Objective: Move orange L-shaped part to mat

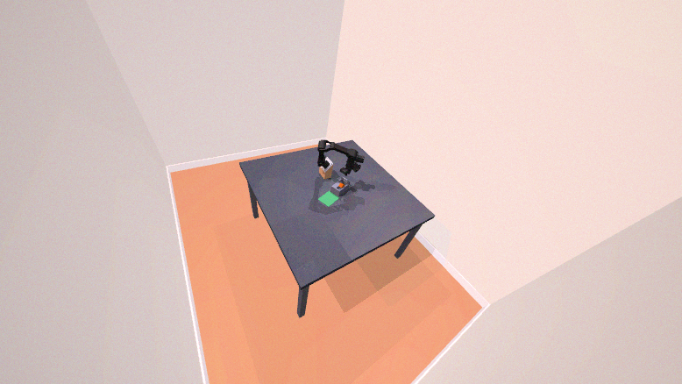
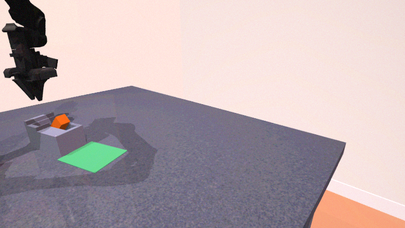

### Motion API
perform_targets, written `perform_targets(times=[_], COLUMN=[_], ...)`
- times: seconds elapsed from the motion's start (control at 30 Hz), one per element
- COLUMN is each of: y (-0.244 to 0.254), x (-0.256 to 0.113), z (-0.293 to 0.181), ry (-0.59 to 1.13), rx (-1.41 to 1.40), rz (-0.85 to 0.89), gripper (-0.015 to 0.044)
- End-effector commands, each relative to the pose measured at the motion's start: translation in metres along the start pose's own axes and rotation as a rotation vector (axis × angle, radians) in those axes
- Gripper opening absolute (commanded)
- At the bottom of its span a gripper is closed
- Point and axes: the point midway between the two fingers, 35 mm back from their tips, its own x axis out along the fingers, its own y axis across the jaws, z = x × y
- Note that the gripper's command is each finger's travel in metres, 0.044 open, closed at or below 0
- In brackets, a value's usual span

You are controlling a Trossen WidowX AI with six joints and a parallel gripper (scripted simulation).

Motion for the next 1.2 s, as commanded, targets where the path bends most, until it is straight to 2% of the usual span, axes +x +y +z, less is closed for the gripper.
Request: perform_targets(times=[0.0,0.4,0.47,0.53,0.97,1.17], y=[0.0,0.0,-0.002,-0.008,-0.073,-0.077], x=[0.0,0.0,0.0,0.0,-0.003,-0.003], z=[0.0,0.0,0.001,0.002,0.01,0.01], ry=[-0.001,-0.001,-0.001,-0.001,0.003,0.003], rx=[-0.002,-0.002,0.051,0.173,1.505,1.574], rz=[-0.001,-0.001,0.0,0.001,-0.002,-0.003], gripper=[0.018,0.018,0.0232,0.028,0.028,0.028])
